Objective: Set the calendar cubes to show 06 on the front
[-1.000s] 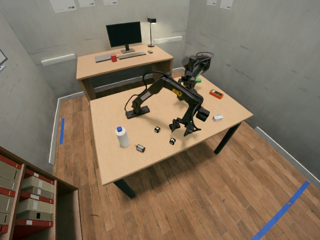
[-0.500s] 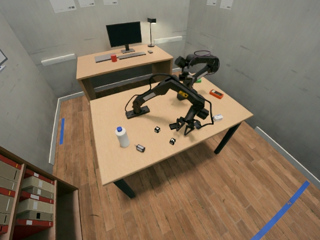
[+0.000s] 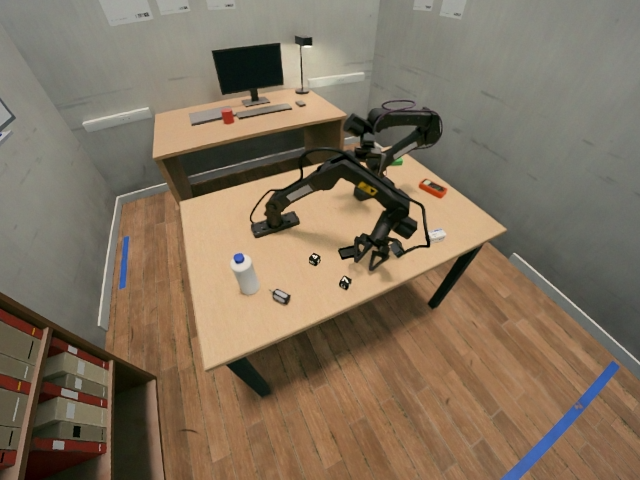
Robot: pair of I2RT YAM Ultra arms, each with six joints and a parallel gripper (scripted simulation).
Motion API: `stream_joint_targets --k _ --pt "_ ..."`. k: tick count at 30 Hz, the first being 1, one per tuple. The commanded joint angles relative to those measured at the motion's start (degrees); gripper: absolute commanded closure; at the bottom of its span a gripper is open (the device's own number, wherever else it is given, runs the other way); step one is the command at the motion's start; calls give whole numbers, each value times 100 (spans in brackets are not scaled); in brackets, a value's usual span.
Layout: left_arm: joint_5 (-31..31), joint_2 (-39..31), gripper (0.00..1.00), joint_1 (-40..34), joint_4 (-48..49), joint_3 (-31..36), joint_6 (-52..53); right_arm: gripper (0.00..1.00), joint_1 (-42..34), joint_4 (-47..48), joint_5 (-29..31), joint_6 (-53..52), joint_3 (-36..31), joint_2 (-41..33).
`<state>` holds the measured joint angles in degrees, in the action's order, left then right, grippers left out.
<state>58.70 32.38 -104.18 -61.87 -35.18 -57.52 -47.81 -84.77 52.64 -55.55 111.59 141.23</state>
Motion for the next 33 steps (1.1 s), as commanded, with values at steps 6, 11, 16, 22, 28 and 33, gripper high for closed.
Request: stream_joint_targets --k 6,11,16,22,28,33 --pt "227 23 0 -30 -155 -166 -149 0 118 -256 -366 -515 27 -81" --pt "228 25 0 -33 -160 -167 -156 0 466 -274 -1154 -1286 280 -276" --pt "229 26 0 -34 -162 -168 -158 0 839 -276 -1871 -1904 434 -432" --pt "229 26 0 -34 -163 -168 -160 0 1397 -59 -2846 -2674 351 -716" --pt "230 26 0 -34 -164 -168 -160 0 1817 220 -3549 -3191 141 -1019" --pt "230 26 0 -34 -164 -168 -160 0 2306 608 -4224 -3675 -286 -1446"
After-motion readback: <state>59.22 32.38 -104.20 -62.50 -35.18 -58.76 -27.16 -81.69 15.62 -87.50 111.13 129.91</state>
